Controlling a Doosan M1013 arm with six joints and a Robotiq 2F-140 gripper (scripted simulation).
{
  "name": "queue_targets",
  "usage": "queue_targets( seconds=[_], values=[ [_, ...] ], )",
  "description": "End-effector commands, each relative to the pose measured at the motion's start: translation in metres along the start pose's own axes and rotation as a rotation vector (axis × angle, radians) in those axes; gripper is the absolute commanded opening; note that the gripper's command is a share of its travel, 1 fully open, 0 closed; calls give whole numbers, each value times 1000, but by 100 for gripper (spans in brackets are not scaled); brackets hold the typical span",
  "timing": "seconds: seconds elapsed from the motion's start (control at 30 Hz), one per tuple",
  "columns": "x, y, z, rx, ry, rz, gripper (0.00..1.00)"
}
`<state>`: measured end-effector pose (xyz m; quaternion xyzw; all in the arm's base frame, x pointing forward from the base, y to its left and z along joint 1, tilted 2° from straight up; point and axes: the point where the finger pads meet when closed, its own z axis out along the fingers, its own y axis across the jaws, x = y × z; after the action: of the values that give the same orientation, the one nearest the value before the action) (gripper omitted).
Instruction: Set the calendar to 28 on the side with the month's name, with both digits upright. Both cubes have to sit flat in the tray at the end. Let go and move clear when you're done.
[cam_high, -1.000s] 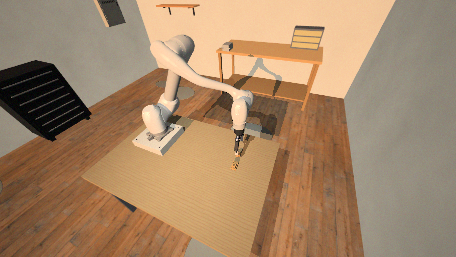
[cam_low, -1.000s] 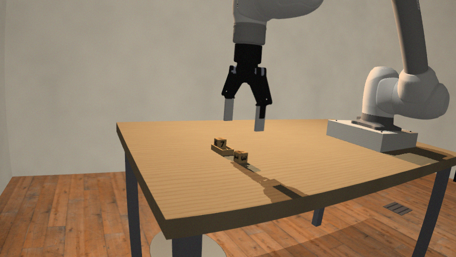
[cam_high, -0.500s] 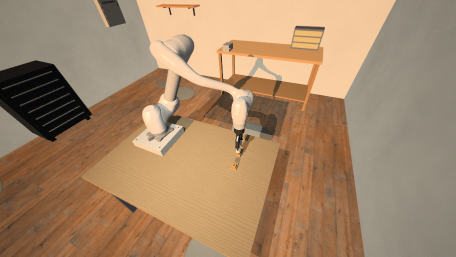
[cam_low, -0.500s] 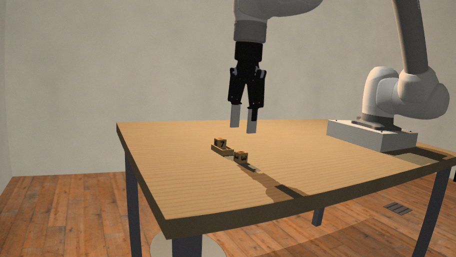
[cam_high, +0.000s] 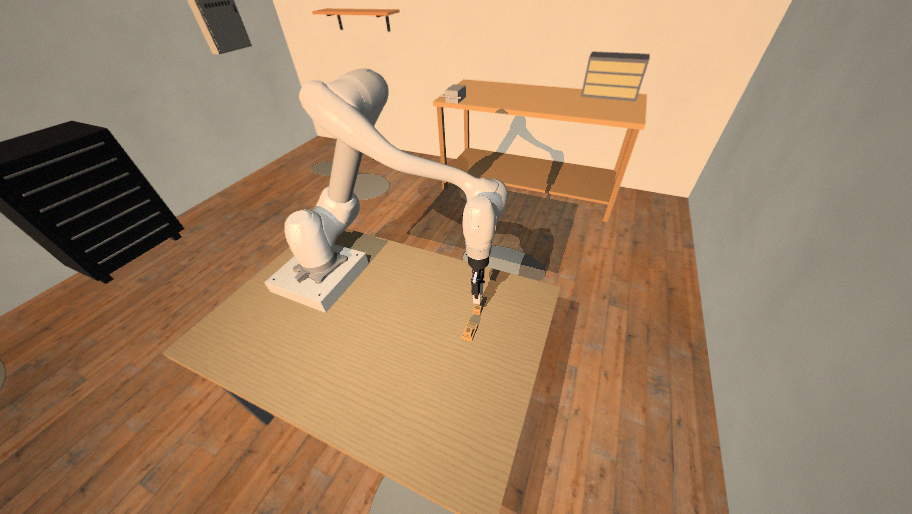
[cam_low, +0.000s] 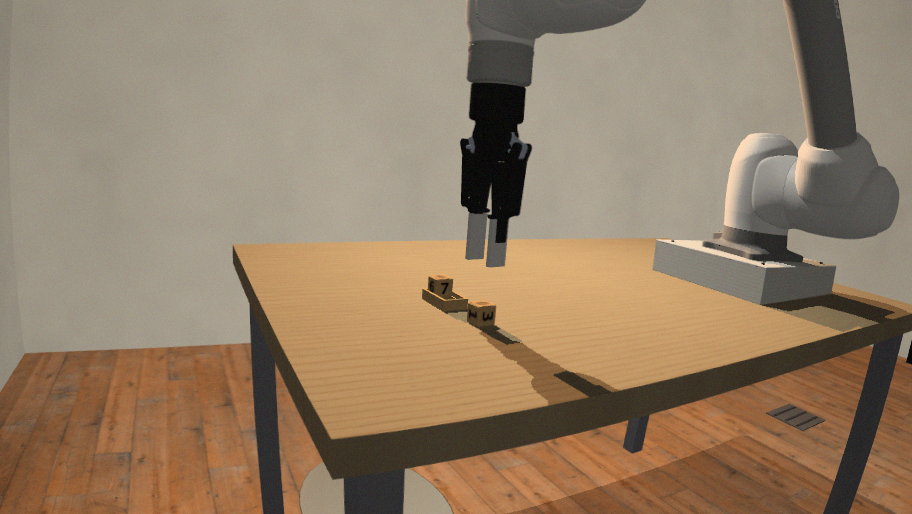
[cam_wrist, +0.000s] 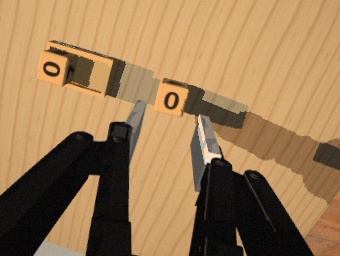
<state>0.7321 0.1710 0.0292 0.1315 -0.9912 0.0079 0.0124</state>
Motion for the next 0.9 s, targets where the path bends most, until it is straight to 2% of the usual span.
queue_targets(
  seconds=[0.0, 0.87],
  values=[
    [2, 0, -1, -4, 2, -2, 35],
    [2, 0, 4, -4, 2, -2, 35]
  ],
)
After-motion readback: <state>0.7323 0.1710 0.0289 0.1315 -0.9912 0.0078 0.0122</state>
